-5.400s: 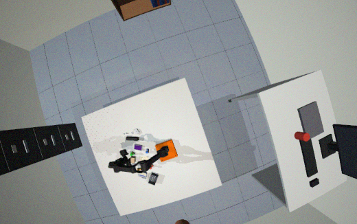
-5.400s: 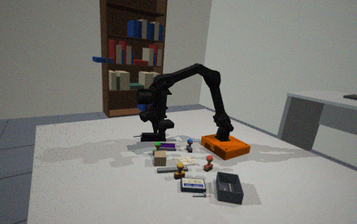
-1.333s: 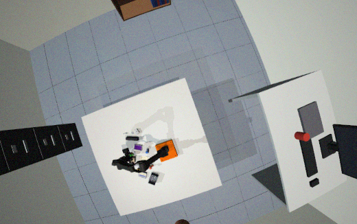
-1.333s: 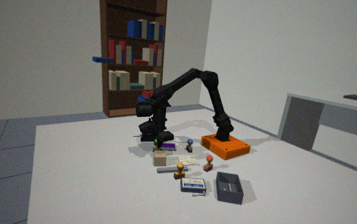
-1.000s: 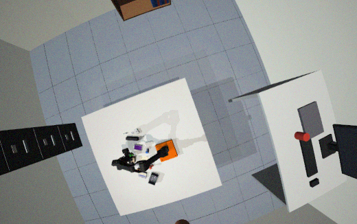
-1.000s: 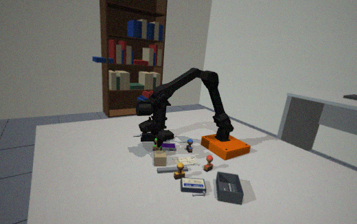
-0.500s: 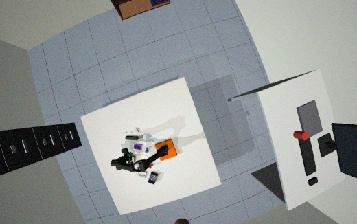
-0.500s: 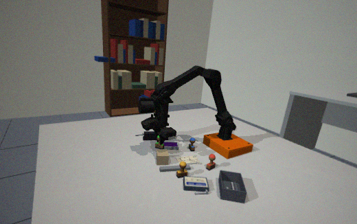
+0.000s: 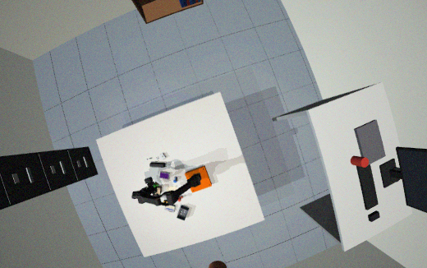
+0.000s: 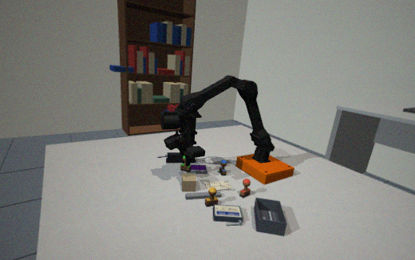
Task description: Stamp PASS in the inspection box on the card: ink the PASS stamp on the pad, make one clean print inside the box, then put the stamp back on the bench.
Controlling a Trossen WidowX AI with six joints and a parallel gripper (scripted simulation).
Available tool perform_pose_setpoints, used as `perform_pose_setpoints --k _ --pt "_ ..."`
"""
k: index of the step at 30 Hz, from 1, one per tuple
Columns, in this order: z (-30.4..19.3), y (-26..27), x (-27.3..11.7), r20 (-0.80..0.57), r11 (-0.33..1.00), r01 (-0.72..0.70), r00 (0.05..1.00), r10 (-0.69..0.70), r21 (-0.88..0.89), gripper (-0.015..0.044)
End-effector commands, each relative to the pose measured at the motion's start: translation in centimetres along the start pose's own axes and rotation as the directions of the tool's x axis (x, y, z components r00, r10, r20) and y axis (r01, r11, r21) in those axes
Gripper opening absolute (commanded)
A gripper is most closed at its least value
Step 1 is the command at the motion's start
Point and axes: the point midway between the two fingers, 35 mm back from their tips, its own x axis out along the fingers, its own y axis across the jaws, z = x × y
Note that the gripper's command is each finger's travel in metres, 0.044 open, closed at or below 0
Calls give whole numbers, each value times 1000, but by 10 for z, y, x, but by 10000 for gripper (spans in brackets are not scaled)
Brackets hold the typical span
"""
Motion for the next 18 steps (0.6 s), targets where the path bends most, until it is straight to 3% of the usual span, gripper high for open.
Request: perform_pose_setpoints --k 1,18 --pt "0 0 -2 -1 1000 4 1000 -4 2 0" --pt "0 0 -10 -1 1000 5 1000 -5 2 0"
